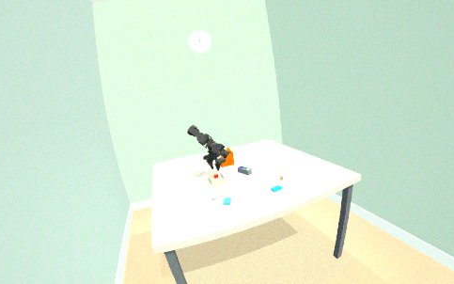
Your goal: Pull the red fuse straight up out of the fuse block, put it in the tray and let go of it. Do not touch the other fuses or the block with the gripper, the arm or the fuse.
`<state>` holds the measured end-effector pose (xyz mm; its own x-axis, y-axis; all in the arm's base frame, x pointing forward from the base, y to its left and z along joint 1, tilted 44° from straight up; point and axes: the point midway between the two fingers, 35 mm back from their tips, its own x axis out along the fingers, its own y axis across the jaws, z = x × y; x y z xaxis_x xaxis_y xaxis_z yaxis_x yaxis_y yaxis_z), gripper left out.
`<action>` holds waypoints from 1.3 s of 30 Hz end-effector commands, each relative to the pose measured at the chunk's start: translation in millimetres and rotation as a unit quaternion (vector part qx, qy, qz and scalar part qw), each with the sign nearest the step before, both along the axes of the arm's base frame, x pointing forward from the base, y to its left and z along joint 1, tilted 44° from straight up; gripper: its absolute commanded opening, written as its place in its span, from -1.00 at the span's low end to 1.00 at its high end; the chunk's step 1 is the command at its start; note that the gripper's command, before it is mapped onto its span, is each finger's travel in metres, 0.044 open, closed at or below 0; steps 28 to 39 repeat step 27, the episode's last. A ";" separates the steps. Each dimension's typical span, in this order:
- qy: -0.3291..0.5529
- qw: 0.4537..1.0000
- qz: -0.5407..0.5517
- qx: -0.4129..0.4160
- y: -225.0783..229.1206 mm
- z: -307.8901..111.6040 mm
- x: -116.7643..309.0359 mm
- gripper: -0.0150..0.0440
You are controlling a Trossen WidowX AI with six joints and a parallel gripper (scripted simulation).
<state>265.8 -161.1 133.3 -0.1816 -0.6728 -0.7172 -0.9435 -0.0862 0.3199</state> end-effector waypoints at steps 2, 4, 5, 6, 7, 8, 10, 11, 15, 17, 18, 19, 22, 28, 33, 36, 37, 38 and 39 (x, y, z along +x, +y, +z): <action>-0.004 1.000 0.003 -0.001 13.0 14.4 5.1 0.63; -0.004 1.000 0.003 -0.001 13.0 14.4 5.1 0.63; -0.004 1.000 0.003 -0.001 13.0 14.4 5.1 0.63; -0.004 1.000 0.003 -0.001 13.0 14.4 5.1 0.63; -0.004 1.000 0.003 -0.001 13.0 14.4 5.1 0.63; -0.004 1.000 0.003 -0.001 13.0 14.4 5.1 0.63; -0.002 1.000 0.004 -0.002 11.7 12.3 4.0 0.63; -0.002 1.000 0.004 -0.002 11.7 12.3 4.0 0.63; -0.002 1.000 0.004 -0.002 11.7 12.3 4.0 0.63; -0.002 1.000 0.004 -0.002 11.7 12.3 4.0 0.63; -0.002 1.000 0.004 -0.002 11.7 12.3 4.0 0.63; -0.002 1.000 0.004 -0.002 11.7 12.3 4.0 0.63; -0.002 1.000 0.004 -0.002 11.7 12.3 4.0 0.63; -0.002 1.000 0.004 -0.002 11.7 12.3 4.0 0.63; -0.002 1.000 0.004 -0.002 11.7 12.3 4.0 0.63; -0.002 1.000 0.004 -0.002 11.7 12.3 4.0 0.63; -0.002 1.000 0.004 -0.002 11.7 12.3 4.0 0.63; -0.002 1.000 0.004 -0.002 11.7 12.3 4.0 0.63; -0.002 1.000 0.004 -0.002 11.7 12.3 4.0 0.63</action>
